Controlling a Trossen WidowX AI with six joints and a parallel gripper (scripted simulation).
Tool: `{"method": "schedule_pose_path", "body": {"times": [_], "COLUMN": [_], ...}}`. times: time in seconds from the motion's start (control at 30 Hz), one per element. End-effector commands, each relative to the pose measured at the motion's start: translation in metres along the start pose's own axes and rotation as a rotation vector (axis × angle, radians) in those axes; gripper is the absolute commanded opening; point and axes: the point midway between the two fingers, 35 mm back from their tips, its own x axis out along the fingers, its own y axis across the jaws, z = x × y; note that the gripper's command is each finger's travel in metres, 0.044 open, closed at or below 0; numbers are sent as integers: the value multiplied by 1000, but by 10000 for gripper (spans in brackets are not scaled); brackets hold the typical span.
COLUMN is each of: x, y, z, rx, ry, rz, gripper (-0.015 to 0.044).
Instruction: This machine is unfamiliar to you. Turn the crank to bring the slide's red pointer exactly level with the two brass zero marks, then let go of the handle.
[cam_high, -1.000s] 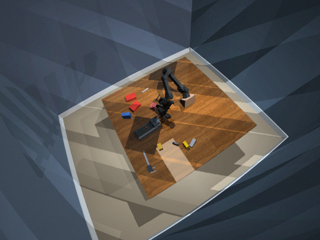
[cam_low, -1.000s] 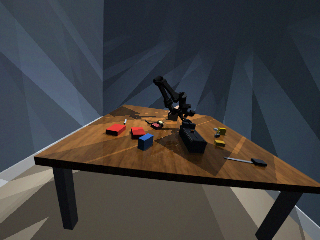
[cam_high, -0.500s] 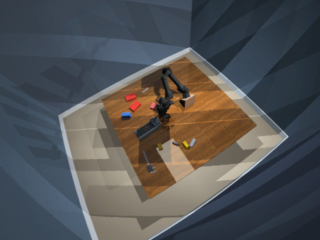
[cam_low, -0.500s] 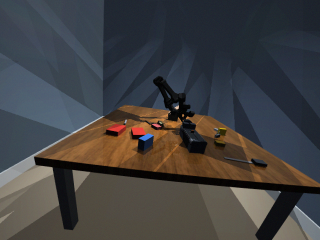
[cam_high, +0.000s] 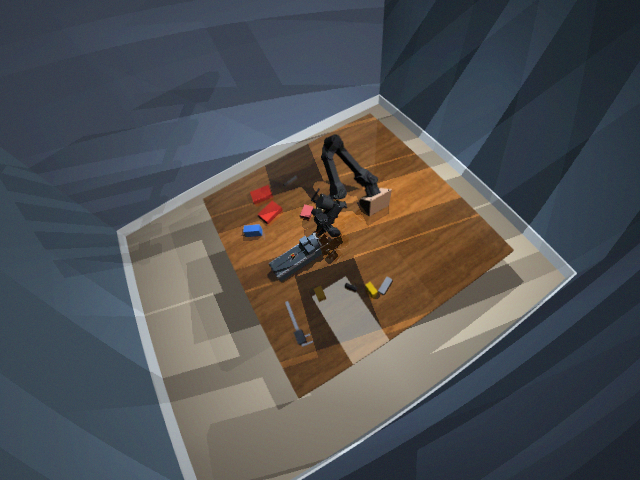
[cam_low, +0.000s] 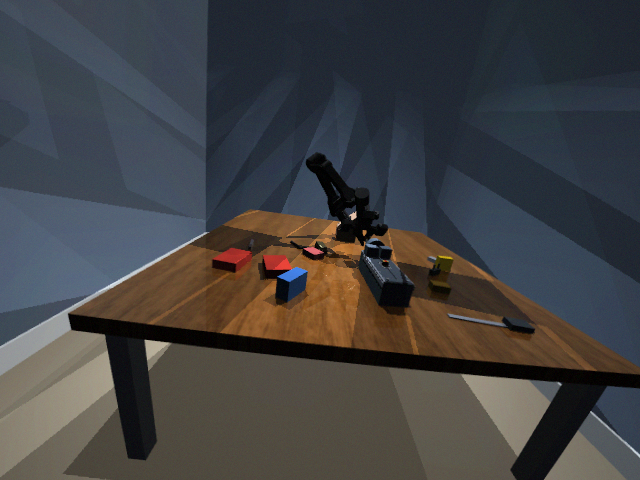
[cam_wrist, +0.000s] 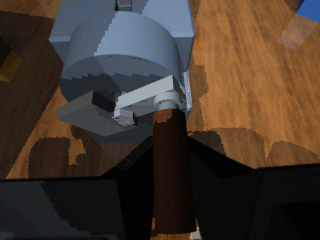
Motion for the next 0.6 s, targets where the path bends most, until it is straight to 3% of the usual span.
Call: {"method": "schedule_pose_path", "body": {"times": [0.0, 0.57], "x": [6, 11], "y": [-5, -5], "z": [-6, -11], "rx": [5, 5], "ry": [13, 13], "rz": [-10, -11], "gripper": [0, 0]}}
